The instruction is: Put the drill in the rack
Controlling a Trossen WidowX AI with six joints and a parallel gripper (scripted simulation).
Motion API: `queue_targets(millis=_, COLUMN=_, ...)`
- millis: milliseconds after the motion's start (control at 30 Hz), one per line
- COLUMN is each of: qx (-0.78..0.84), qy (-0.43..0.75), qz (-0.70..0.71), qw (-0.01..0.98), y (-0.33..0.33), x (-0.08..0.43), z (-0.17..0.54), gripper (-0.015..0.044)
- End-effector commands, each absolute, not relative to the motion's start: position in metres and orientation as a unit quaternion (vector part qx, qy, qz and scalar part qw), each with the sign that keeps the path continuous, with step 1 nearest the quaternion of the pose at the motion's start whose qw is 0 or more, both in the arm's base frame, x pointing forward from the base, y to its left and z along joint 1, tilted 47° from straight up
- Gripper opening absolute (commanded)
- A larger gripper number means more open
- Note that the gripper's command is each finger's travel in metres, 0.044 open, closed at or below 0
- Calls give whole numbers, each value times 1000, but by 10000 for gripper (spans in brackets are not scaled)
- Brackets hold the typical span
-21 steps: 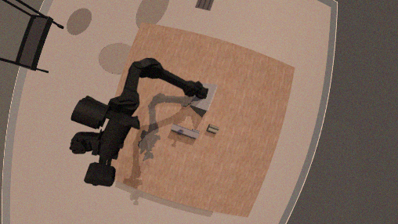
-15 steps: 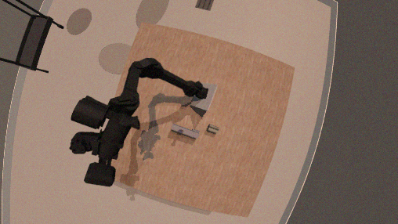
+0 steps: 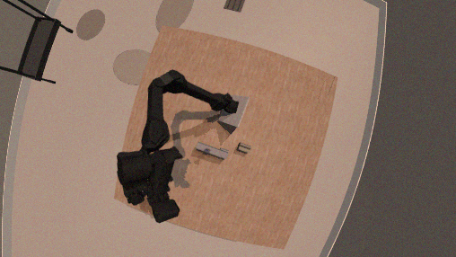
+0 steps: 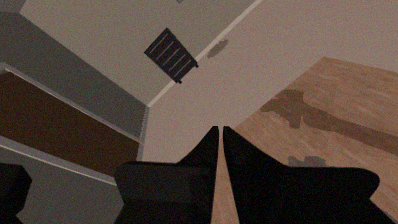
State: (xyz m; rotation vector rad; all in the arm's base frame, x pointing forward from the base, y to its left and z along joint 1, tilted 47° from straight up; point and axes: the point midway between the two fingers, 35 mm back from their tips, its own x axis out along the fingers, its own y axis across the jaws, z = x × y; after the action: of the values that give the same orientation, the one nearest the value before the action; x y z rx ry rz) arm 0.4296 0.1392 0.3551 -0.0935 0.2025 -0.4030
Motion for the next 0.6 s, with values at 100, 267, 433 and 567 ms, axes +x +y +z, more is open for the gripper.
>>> queue_targets(millis=100, qx=-127, qy=279, qz=-216, qw=927, y=106, x=423, z=243, gripper=0)
queue_targets(millis=267, qx=-160, qy=376, qz=-233, qw=883, y=81, x=402, z=192, gripper=0)
queue_targets(millis=433, qx=-186, qy=474, qz=-256, qw=822, y=53, x=370, z=149, gripper=0)
queue_targets(millis=567, qx=-204, qy=552, qz=-280, qw=758, y=30, x=336, z=122, gripper=0)
